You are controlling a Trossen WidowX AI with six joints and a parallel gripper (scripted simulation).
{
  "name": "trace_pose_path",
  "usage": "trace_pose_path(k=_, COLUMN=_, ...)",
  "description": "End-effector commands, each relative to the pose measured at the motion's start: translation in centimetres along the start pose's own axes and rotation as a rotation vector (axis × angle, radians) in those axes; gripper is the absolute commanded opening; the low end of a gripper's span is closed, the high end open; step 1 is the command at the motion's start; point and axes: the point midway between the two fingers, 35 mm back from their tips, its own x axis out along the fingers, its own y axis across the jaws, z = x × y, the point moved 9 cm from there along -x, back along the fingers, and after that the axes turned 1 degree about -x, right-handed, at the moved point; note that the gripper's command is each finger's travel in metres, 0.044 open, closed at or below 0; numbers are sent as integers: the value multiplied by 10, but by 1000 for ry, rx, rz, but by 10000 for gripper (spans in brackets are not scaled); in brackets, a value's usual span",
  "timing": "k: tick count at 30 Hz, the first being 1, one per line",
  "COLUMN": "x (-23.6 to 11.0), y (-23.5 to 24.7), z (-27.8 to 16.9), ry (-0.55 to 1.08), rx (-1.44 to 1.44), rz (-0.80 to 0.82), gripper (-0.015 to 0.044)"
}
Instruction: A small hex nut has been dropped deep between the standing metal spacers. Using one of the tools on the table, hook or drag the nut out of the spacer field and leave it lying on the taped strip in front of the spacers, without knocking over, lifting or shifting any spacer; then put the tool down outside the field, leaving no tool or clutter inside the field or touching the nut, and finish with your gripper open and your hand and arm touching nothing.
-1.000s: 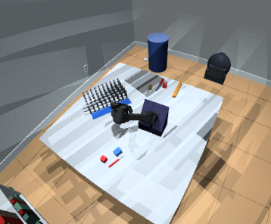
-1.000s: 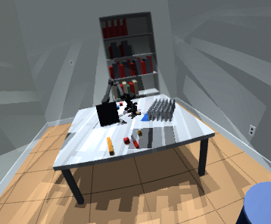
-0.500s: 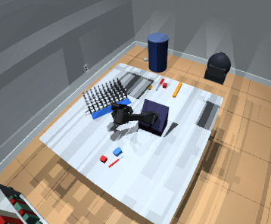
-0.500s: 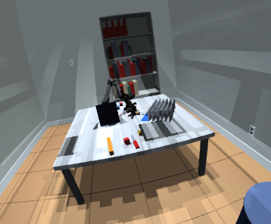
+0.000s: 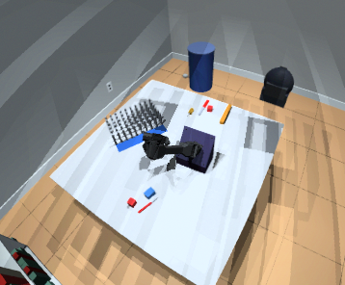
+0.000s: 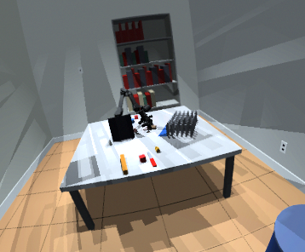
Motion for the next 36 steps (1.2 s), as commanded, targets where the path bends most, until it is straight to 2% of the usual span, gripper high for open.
trace_pose_path(k=1, x=-2, y=1, z=3, ry=4, rx=5, rz=2, gripper=0)
trace_pose_path(k=36, x=-10, y=0, z=21, ry=3, rx=6, rz=3, gripper=0)
